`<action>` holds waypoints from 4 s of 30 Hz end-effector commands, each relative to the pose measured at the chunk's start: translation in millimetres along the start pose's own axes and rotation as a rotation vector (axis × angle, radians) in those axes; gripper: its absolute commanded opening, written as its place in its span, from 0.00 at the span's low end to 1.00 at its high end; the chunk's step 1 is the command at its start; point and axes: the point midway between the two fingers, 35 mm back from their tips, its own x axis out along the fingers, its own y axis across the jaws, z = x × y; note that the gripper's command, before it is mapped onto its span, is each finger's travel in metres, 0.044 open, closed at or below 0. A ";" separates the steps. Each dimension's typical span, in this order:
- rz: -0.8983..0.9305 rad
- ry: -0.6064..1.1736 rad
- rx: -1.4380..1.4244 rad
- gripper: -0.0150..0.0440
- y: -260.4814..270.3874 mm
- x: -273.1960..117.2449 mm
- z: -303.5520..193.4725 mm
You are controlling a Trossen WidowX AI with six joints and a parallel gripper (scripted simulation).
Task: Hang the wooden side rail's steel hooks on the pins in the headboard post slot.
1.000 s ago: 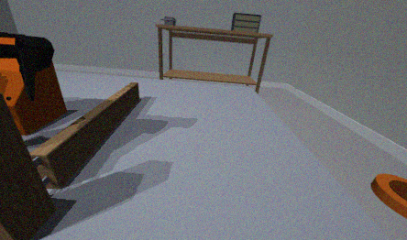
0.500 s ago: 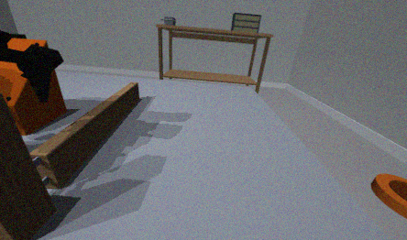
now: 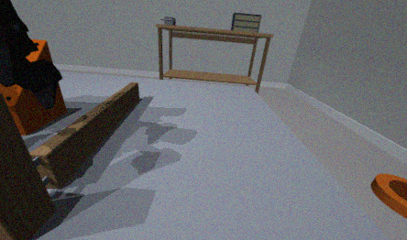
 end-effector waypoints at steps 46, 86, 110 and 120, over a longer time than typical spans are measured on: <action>-0.065 -0.309 -1.669 1.00 -19.0 -4.3 11.1; -0.015 0.261 -3.056 1.00 -36.9 34.5 -94.9; 0.247 1.767 -3.738 1.00 -24.3 -6.3 -45.5; 0.250 1.782 -3.737 1.00 -23.9 -6.9 -44.7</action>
